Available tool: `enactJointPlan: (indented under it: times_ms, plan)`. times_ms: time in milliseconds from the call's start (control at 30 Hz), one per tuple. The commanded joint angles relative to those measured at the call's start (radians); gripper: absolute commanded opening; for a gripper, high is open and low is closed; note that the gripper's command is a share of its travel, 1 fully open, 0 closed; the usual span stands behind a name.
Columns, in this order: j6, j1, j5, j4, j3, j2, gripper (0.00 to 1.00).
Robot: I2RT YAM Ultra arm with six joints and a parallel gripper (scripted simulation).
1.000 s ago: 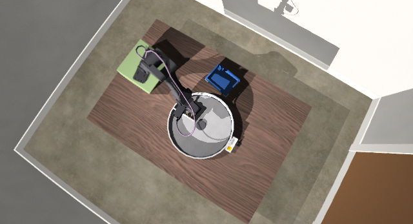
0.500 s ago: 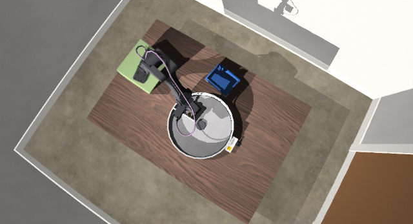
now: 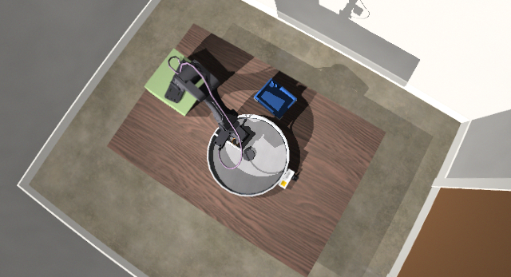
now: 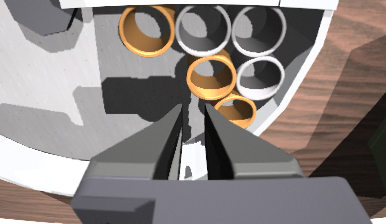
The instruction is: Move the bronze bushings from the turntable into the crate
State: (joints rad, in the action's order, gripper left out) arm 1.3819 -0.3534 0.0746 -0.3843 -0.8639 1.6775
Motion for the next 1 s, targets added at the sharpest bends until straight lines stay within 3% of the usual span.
enactJointPlan:
  times_ms: [0,733,967]
  plan:
    - [0.008,0.0,-0.024,-0.001,-0.032,-0.005,0.15]
    - [0.008,0.0,-0.024,-0.001,-0.032,-0.005,0.15]
    - [0.013,0.013,-0.025,0.059,-0.027,0.052,0.15]
